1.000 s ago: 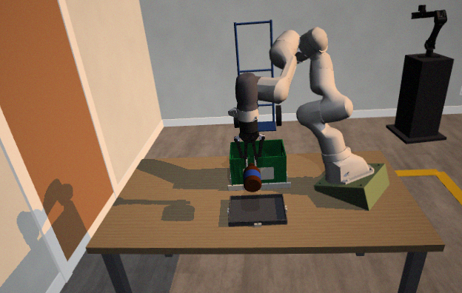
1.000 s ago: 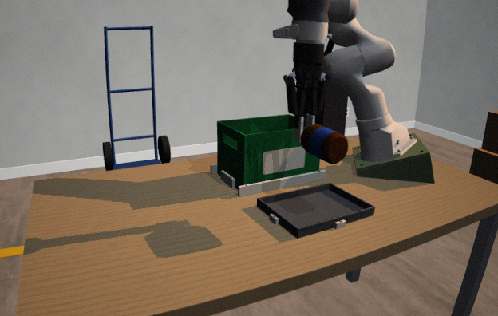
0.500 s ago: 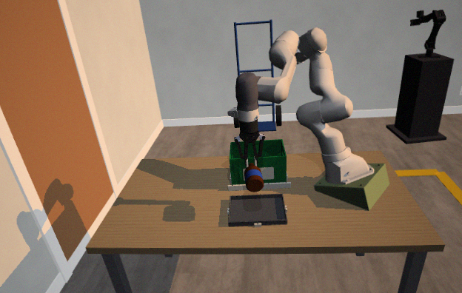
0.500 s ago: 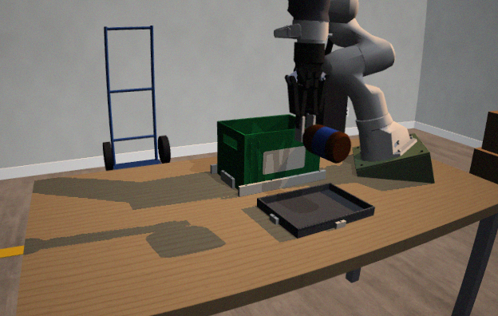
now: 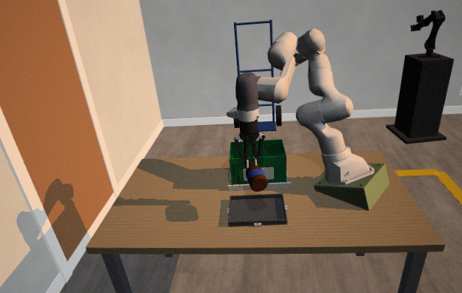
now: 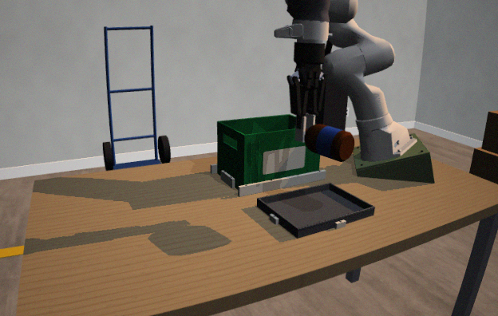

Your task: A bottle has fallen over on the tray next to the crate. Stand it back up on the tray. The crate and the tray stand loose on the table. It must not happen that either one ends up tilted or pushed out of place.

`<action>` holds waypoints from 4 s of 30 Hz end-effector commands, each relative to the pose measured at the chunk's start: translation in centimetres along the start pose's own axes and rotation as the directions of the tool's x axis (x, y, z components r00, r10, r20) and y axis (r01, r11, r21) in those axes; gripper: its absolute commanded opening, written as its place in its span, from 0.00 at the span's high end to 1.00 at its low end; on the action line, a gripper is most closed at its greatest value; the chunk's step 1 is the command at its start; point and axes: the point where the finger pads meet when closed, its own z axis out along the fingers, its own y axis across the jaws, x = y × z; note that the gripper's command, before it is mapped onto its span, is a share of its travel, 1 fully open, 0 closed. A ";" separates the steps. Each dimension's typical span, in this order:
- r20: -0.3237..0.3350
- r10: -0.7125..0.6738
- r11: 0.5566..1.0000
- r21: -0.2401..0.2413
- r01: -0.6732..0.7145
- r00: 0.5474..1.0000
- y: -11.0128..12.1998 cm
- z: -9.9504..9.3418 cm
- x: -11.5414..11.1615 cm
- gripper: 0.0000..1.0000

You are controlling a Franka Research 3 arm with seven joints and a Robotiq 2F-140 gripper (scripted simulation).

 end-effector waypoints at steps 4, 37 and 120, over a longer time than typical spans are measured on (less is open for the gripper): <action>0.001 -0.058 0.998 0.003 0.058 0.998 -0.2 -0.2 0.1 1.00; 0.001 -0.058 0.998 0.003 0.058 0.998 -0.2 -0.2 0.1 1.00; 0.000 -0.435 0.900 0.004 0.435 0.900 -0.2 -0.2 0.1 1.00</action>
